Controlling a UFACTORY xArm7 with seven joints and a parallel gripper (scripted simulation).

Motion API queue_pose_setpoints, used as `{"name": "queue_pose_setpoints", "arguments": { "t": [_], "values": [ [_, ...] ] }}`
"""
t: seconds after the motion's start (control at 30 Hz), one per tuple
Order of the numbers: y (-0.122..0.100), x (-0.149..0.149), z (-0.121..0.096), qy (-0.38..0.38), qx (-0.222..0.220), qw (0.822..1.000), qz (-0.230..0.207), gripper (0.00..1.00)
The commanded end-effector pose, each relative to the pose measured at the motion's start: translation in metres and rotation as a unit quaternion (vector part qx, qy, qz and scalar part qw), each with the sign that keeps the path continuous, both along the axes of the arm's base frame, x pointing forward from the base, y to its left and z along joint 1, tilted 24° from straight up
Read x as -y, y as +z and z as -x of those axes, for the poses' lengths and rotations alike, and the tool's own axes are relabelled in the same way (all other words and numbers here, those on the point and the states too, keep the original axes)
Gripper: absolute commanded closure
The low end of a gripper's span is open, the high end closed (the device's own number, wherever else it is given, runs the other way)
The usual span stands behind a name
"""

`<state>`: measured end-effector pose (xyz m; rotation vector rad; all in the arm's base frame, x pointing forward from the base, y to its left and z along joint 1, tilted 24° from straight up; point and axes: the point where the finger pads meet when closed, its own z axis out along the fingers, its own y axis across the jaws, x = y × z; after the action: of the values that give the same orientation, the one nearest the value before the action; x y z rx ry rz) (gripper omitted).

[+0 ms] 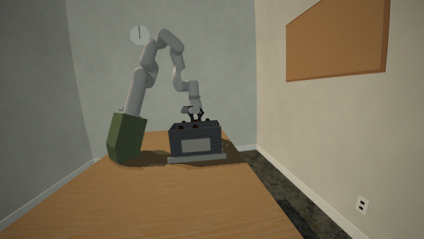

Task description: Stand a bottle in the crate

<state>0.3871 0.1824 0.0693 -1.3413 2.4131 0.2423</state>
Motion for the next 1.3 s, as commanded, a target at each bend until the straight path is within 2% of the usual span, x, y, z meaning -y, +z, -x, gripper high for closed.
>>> {"name": "queue_pose_setpoints", "arguments": {
  "t": [0.0,0.43,0.47,1.27],
  "values": [
    [0.0006,0.0,-0.0011,0.0,0.001,1.0,0.0,0.35],
    [0.0006,0.0,-0.0011,0.0,0.001,1.0,0.0,0.35],
    [0.0006,0.0,-0.0011,0.0,0.001,1.0,0.0,1.0],
    [0.0006,0.0,-0.0011,0.0,0.001,1.0,0.0,1.0]
  ]
}}
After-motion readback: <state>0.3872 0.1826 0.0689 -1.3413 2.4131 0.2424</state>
